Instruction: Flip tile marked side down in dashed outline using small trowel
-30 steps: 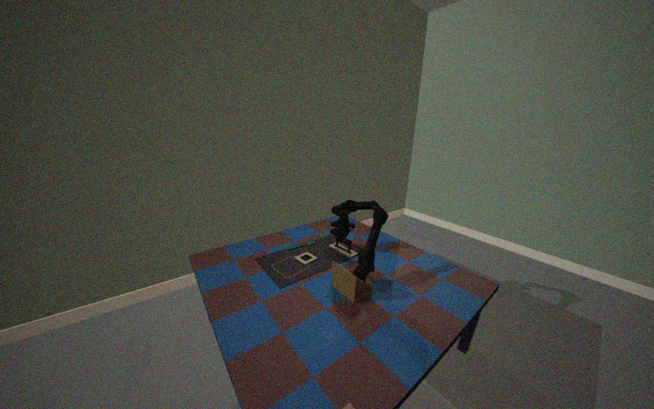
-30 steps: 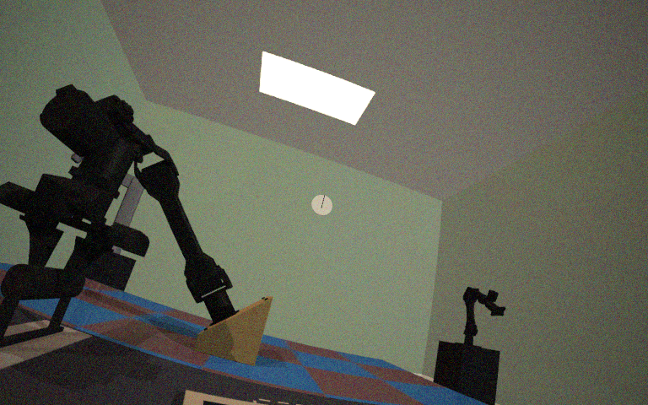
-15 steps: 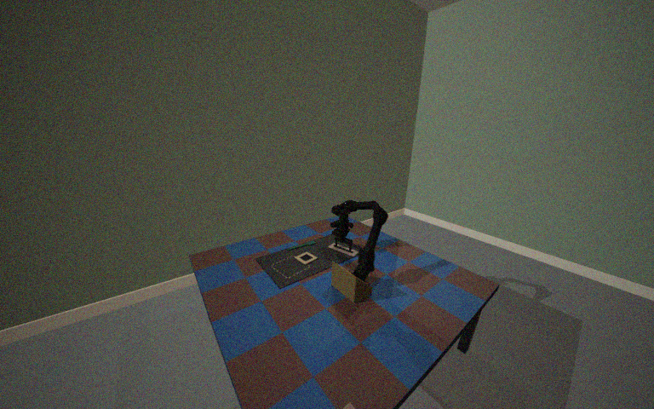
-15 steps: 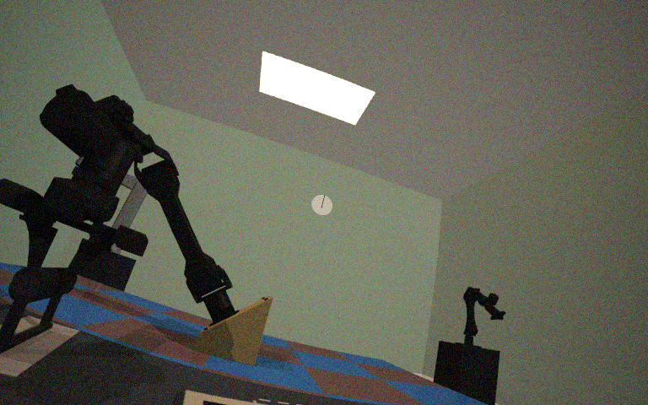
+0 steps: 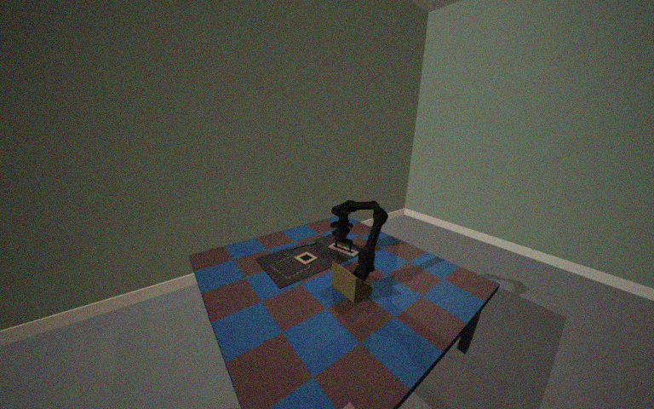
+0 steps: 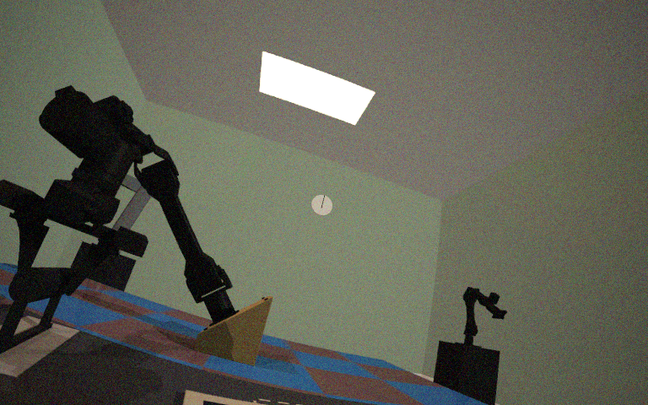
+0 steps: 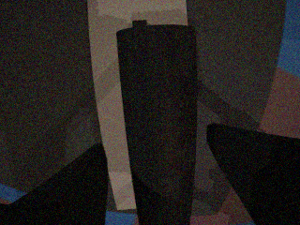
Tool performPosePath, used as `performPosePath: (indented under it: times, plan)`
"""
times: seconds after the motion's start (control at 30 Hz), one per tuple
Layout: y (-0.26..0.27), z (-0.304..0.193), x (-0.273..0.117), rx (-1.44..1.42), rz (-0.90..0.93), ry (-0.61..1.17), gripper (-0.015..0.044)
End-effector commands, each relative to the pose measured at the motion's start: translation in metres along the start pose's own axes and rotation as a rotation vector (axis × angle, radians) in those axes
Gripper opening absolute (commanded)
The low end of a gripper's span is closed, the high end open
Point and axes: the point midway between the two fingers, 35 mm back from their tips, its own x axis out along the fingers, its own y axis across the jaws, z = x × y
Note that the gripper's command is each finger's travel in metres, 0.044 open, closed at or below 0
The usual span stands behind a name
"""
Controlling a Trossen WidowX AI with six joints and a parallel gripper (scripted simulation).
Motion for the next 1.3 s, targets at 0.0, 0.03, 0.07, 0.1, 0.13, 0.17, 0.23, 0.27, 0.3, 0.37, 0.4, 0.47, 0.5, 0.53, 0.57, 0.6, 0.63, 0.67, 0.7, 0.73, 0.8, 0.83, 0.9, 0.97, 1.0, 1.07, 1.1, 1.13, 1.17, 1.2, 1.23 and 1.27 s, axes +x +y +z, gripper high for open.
performPosePath:
  times: [0.0,0.03,0.07,0.1,0.13,0.17,0.23,0.27,0.3,0.37,0.4,0.47,0.5,0.53,0.57,0.6,0.63,0.67,0.7,0.73,0.8,0.83,0.9,0.97,1.0,1.07,1.1,1.13,1.17,1.2,1.23,1.27]
  plan:
    - [0.001,-0.001,0.001,-0.009,0.000,0.005,0.0270]
    - [0.001,-0.001,0.001,-0.009,0.000,0.005,0.0270]
    - [0.001,-0.001,0.001,-0.009,0.000,0.005,0.0270]
    - [0.001,-0.001,0.001,-0.009,0.000,0.005,0.0270]
    - [0.001,-0.001,0.001,-0.009,0.000,0.005,0.0270]
    - [0.001,-0.001,0.001,-0.009,0.000,0.005,0.0270]
    - [0.001,-0.001,0.001,-0.009,0.000,0.005,0.0270]
    - [0.001,-0.001,0.001,-0.009,0.000,0.005,0.0270]
    - [0.001,-0.001,0.001,-0.009,0.000,0.005,0.0270]
    - [0.001,-0.001,-0.001,-0.010,0.000,0.005,0.0270]
    - [0.001,0.000,-0.006,-0.012,0.001,0.005,0.0270]
    - [0.001,0.000,-0.027,-0.023,0.002,0.005,0.0270]
    - [0.001,0.000,-0.036,-0.027,0.002,0.005,0.0270]
    - [0.001,0.000,-0.042,-0.030,0.002,0.005,0.0270]
    - [0.001,-0.001,-0.043,-0.031,0.002,0.005,0.0270]
    - [0.001,-0.001,-0.043,-0.031,0.002,0.005,0.0270]
    - [0.001,-0.001,-0.043,-0.031,0.002,0.005,0.0270]
    - [0.001,-0.001,-0.043,-0.031,0.002,0.005,0.0270]
    - [0.001,-0.001,-0.043,-0.031,0.002,0.005,0.0270]
    - [0.001,-0.001,-0.043,-0.031,0.002,0.005,0.0270]
    - [0.001,-0.002,-0.043,-0.009,0.002,0.005,0.0270]
    - [0.001,-0.004,-0.043,0.018,0.002,0.006,0.0270]
    - [0.000,-0.007,-0.043,0.061,0.002,0.006,0.0270]
    - [0.000,-0.007,-0.043,0.067,0.002,0.006,0.0270]
    - [0.000,-0.007,-0.043,0.067,0.002,0.006,0.0270]
    - [0.000,-0.007,-0.043,0.067,0.002,0.006,0.0270]
    - [0.000,-0.007,-0.042,0.067,0.002,0.006,0.0270]
    - [0.000,-0.007,-0.041,0.067,0.002,0.006,0.0270]
    - [0.000,-0.007,-0.040,0.067,0.002,0.006,0.0270]
    - [0.000,-0.007,-0.038,0.067,0.002,0.006,0.0270]
    - [0.000,-0.007,-0.036,0.067,0.002,0.006,0.0270]
    - [0.000,-0.007,-0.035,0.067,0.002,0.005,0.0270]
